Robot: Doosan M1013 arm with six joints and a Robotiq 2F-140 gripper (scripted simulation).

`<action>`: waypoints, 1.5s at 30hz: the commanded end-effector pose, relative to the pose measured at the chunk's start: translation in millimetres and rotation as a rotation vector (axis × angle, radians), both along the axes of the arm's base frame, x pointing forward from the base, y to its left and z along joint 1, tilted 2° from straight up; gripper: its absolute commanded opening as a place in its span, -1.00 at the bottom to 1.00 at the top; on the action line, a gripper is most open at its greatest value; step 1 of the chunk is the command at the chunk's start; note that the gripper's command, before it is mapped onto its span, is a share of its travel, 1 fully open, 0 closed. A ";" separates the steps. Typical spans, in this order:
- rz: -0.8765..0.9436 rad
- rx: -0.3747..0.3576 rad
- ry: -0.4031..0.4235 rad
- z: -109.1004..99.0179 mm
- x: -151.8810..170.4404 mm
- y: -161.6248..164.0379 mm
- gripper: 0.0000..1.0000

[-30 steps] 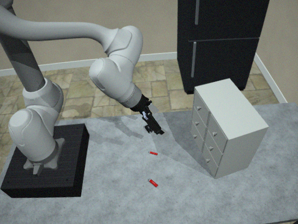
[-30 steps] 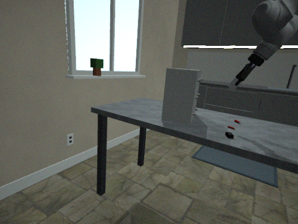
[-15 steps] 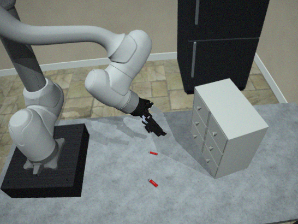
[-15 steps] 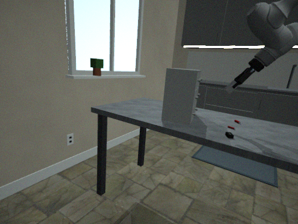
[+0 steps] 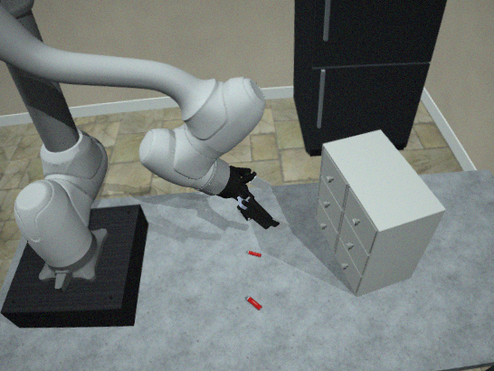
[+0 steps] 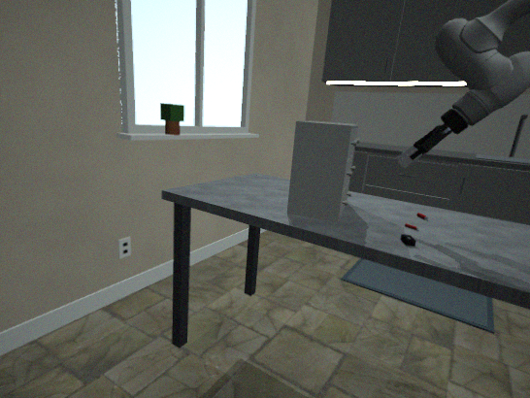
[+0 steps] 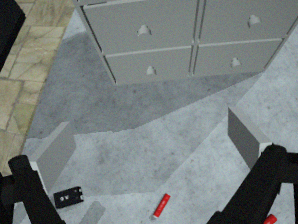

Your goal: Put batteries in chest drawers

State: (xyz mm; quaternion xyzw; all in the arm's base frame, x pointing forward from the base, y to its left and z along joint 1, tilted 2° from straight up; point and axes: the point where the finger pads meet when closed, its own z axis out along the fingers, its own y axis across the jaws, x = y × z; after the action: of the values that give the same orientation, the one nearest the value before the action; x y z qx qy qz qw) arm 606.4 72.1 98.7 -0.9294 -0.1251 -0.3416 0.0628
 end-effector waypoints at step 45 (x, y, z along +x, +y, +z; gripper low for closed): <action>-0.007 0.136 -0.469 -35.3 31.7 10.7 1.00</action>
State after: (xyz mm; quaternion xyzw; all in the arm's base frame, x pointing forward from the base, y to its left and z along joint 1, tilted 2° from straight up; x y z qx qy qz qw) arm 638.0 82.8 63.5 -0.8191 -0.1098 -0.5554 0.0930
